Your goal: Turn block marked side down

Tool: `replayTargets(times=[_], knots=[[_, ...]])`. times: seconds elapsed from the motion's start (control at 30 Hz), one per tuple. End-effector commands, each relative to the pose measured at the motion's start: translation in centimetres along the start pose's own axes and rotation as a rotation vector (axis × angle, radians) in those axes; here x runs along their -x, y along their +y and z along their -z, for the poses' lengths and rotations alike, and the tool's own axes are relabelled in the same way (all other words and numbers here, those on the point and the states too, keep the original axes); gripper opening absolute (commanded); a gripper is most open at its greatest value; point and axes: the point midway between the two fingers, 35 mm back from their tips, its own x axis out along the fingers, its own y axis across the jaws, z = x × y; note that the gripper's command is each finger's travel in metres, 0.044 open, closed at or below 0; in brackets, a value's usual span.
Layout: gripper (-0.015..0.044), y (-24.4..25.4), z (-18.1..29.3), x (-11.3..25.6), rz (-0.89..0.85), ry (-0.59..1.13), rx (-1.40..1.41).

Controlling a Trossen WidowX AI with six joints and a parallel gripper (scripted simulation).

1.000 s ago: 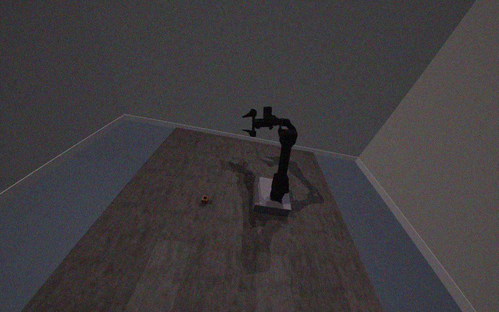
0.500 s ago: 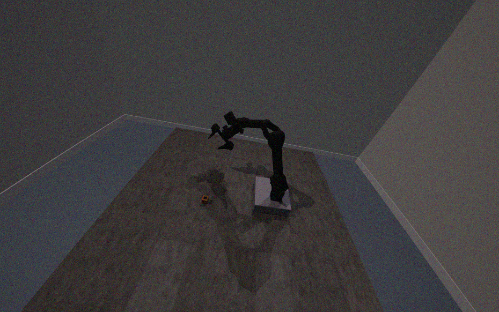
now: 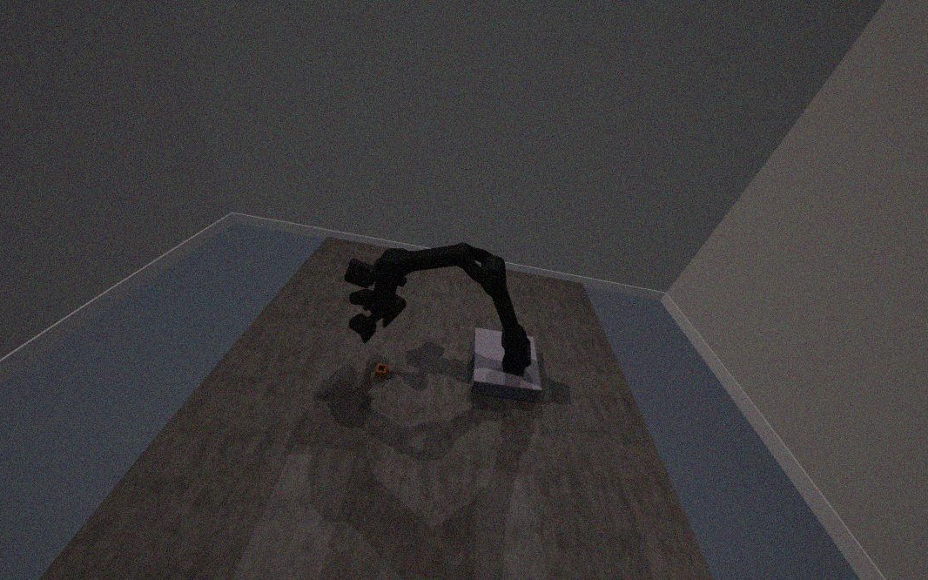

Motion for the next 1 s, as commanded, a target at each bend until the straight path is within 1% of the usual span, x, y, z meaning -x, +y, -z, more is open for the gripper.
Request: replayTargets(times=[0.0,0.07,0.27,0.3,0.4,0.57,0.67,0.97], knots=[[0.044,4.1,4.1,-0.9,0.112,0.105,0.333],[0.044,4.6,5.1,-1.0,0.13,0.123,0.39],[0.044,4.7,5.3,-1.0,0.133,0.126,0.397],[0.044,4.6,5.3,-1.2,0.133,0.126,0.397],[0.044,4.2,5.6,-4.1,0.132,0.126,0.397],[0.044,4.1,5.7,-4.5,0.132,0.126,0.397],[0.044,3.9,5.9,-5.7,0.132,0.126,0.397],[0.044,3.7,6.0,-6.8,0.132,0.126,0.397]])
